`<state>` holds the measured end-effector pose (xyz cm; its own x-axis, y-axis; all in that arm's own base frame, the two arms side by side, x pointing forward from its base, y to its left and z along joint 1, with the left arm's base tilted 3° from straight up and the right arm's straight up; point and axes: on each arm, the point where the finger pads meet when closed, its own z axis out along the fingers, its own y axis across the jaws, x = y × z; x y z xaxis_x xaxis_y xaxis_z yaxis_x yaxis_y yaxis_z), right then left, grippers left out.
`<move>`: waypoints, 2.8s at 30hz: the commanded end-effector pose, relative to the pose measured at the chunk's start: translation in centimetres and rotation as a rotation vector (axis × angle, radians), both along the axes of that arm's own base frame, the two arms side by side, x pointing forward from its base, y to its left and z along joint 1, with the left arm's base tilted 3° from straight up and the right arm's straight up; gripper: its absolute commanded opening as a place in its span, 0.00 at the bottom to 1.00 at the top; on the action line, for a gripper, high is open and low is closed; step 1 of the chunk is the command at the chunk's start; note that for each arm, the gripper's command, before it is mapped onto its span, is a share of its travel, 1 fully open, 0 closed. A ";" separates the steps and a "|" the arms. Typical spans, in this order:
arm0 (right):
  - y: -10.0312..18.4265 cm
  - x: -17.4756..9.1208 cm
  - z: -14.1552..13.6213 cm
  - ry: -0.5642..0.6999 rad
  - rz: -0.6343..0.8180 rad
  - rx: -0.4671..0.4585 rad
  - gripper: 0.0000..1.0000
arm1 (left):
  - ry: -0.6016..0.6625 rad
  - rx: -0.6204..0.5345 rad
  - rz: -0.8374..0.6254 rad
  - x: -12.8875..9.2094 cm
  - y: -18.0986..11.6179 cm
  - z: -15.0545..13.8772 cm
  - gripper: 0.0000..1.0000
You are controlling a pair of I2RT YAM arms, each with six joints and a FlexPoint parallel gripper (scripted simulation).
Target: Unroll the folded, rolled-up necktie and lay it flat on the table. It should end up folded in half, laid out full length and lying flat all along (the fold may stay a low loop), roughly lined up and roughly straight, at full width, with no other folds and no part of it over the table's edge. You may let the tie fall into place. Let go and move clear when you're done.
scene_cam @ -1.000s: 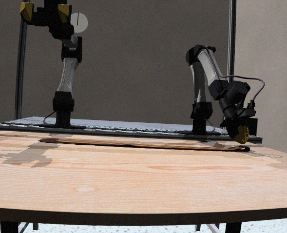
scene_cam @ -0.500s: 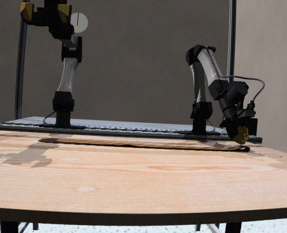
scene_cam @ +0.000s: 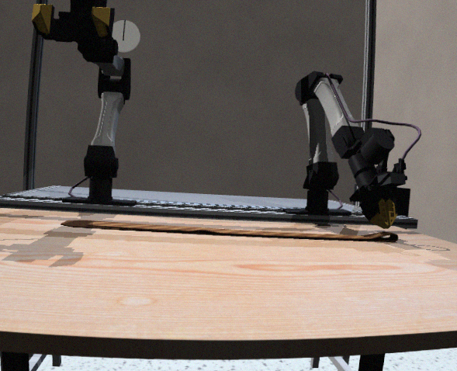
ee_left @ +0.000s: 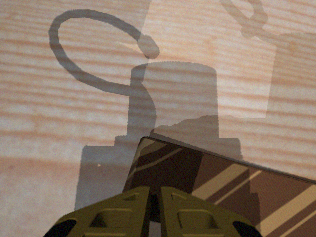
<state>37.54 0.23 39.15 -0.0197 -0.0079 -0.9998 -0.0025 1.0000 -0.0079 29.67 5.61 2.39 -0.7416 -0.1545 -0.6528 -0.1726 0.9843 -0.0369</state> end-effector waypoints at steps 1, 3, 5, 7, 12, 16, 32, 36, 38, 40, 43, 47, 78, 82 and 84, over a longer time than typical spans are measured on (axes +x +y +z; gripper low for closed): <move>-0.1 0.2 0.6 -0.008 0.002 0.009 1.00 | -0.011 -0.001 0.013 0.2 0.4 0.7 0.07; -0.1 0.2 0.6 -0.008 0.002 0.009 1.00 | -0.011 -0.001 0.013 0.2 0.4 0.8 0.07; -0.1 0.2 0.6 -0.008 0.002 0.009 1.00 | -0.011 -0.001 0.013 0.2 0.3 0.8 0.07; -0.1 0.2 0.6 -0.008 0.002 0.009 1.00 | -0.011 -0.001 0.014 0.2 0.3 0.8 0.07; -0.1 0.2 0.6 -0.008 0.002 0.009 1.00 | -0.011 -0.001 0.014 0.2 0.3 0.9 0.07; -0.1 0.2 0.6 -0.008 0.002 0.009 1.00 | -0.011 -0.001 0.014 0.2 0.3 1.0 0.07; -0.1 0.2 0.6 -0.008 0.002 0.009 1.00 | -0.011 -0.001 0.014 0.2 0.3 1.3 0.07; -0.1 0.2 0.6 -0.008 0.002 0.009 1.00 | -0.011 -0.001 0.014 0.2 0.3 1.3 0.07; -0.1 0.2 0.6 -0.008 0.002 0.009 1.00 | -0.011 -0.001 0.014 0.2 0.3 1.3 0.07; -0.1 0.2 0.6 -0.008 0.002 0.009 1.00 | -0.011 -0.001 0.014 0.2 0.2 1.4 0.07; -0.1 0.2 0.6 -0.008 0.002 0.009 1.00 | -0.011 -0.001 0.015 0.1 0.2 1.4 0.07; -0.1 0.2 0.6 -0.008 0.002 0.009 1.00 | -0.011 -0.001 0.015 0.1 0.2 1.5 0.07; -0.1 0.2 0.6 -0.008 0.002 0.009 1.00 | -0.011 -0.001 0.015 0.1 0.2 1.5 0.07; -0.1 0.2 0.6 -0.008 0.002 0.009 1.00 | -0.011 -0.001 0.015 0.2 0.2 1.7 0.07; -0.1 0.2 0.6 -0.008 0.002 0.009 1.00 | -0.011 -0.001 0.015 0.2 0.3 2.0 0.07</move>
<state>37.54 0.23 39.15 -0.0197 -0.0079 -0.9998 -0.0025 1.0000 -0.0079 29.53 5.57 3.29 -0.7436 -0.1589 -0.6495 -0.1756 0.9837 -0.0396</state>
